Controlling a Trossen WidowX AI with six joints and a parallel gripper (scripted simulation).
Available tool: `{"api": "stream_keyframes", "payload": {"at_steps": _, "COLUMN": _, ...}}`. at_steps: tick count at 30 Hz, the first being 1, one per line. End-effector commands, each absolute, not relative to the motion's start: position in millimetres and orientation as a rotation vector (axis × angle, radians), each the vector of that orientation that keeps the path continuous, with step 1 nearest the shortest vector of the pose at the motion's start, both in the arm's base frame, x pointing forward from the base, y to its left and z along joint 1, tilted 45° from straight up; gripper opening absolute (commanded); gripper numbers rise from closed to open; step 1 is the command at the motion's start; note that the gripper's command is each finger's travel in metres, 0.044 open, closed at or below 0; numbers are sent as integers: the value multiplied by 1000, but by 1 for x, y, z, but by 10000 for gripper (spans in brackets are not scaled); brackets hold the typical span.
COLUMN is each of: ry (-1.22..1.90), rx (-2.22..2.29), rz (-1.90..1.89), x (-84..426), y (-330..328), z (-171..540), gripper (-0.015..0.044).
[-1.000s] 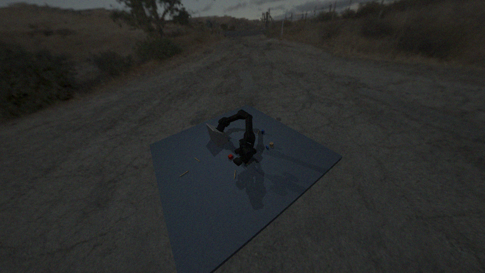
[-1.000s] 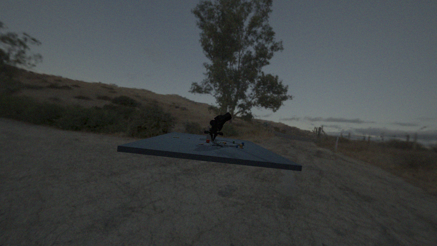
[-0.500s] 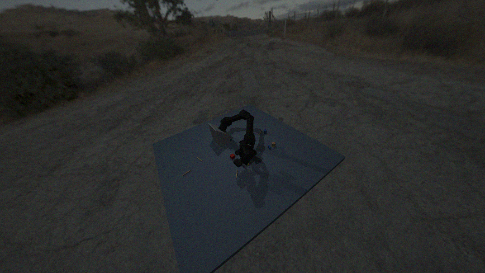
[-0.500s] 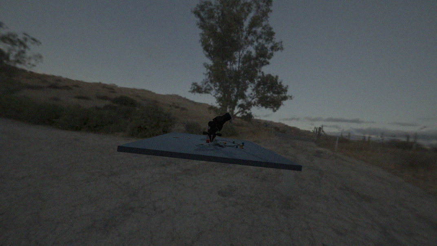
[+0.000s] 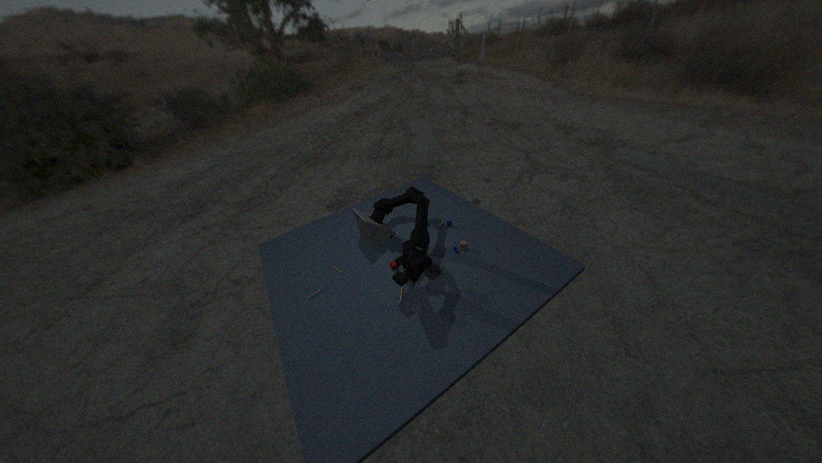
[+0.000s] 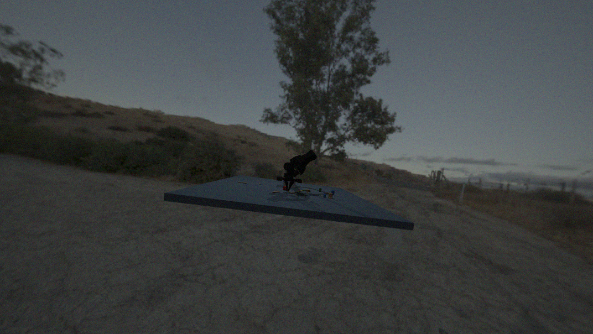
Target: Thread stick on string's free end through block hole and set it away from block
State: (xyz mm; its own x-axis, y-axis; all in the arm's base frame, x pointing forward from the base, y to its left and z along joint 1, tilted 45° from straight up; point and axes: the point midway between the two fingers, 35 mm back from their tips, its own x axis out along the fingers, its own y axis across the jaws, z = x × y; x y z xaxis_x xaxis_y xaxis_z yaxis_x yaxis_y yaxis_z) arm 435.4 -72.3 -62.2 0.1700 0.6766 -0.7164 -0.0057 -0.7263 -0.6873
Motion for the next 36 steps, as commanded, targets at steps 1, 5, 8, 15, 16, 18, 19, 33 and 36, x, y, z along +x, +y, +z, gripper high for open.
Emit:
{"api": "stream_keyframes", "payload": {"at_steps": 1, "ry": -635, "rx": -1891, "rz": 1609, "x": 433, "y": -71, "z": -67, "gripper": 0}}
{"api": "stream_keyframes", "payload": {"at_steps": 5, "ry": -635, "rx": -1891, "rz": 1608, "x": 433, "y": -71, "z": -67, "gripper": 0}}
{"api": "stream_keyframes", "payload": {"at_steps": 8, "ry": -635, "rx": -1891, "rz": 1608, "x": 432, "y": -71, "z": -67, "gripper": 0}}
{"api": "stream_keyframes", "payload": {"at_steps": 15, "ry": -634, "rx": -1891, "rz": 1609, "x": 425, "y": -71, "z": -69, "gripper": 0}}
{"api": "stream_keyframes", "payload": {"at_steps": 16, "ry": -634, "rx": -1891, "rz": 1609, "x": 423, "y": -71, "z": -69, "gripper": 0}}
{"api": "stream_keyframes", "payload": {"at_steps": 18, "ry": -634, "rx": -1891, "rz": 1609, "x": 421, "y": -71, "z": -69, "gripper": 0}}
{"api": "stream_keyframes", "payload": {"at_steps": 19, "ry": -634, "rx": -1891, "rz": 1609, "x": 420, "y": -71, "z": -69, "gripper": 0}}
{"api": "stream_keyframes", "payload": {"at_steps": 33, "ry": -634, "rx": -1889, "rz": 1611, "x": 403, "y": -69, "z": -72, "gripper": 0}}
{"api": "stream_keyframes", "payload": {"at_steps": 36, "ry": -633, "rx": -1889, "rz": 1611, "x": 400, "y": -69, "z": -72, "gripper": 0}}
